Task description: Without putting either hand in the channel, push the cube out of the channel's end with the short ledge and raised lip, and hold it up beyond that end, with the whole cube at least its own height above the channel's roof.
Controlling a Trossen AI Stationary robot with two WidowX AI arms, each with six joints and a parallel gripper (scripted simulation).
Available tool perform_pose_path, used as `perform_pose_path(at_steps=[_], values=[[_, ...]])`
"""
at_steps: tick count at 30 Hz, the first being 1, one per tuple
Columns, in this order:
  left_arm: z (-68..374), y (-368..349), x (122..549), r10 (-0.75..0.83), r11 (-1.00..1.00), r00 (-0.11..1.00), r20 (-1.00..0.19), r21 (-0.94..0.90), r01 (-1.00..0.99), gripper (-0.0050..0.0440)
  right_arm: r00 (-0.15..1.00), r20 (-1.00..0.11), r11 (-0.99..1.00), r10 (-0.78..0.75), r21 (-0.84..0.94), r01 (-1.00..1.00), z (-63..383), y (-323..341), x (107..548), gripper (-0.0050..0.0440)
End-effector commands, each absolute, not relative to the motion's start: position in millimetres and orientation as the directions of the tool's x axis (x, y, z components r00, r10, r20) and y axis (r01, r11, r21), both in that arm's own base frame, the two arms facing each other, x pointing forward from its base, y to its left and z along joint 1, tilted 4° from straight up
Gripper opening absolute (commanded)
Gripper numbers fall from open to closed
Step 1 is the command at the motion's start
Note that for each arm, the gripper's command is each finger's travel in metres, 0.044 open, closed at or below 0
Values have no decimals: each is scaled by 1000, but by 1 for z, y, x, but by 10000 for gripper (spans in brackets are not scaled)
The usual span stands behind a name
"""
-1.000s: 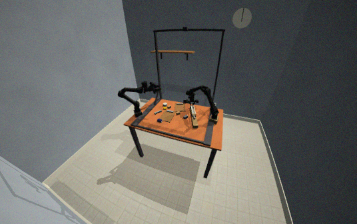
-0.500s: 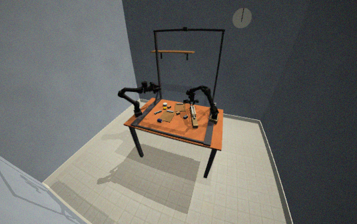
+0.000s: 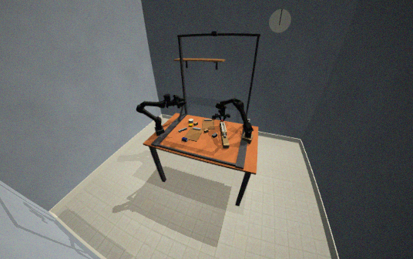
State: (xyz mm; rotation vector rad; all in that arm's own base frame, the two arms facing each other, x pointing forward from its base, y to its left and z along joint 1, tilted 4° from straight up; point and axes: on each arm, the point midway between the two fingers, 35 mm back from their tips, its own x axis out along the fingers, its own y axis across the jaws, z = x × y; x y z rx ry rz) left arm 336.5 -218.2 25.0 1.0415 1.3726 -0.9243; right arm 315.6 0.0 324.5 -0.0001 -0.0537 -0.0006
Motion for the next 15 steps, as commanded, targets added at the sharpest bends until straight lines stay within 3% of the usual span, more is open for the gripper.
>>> perform_pose_path(at_steps=[1,9,15], values=[[39,-221,341,56,309,39,-998,54,949,0,998,70,1000,-2,6,2,331,0,314,400],[58,-220,343,51,310,47,-998,60,949,0,998,70,1000,-2,6,2,331,0,314,400],[107,-215,345,38,311,67,-997,76,947,0,998,70,1000,-2,6,2,331,0,314,400]])
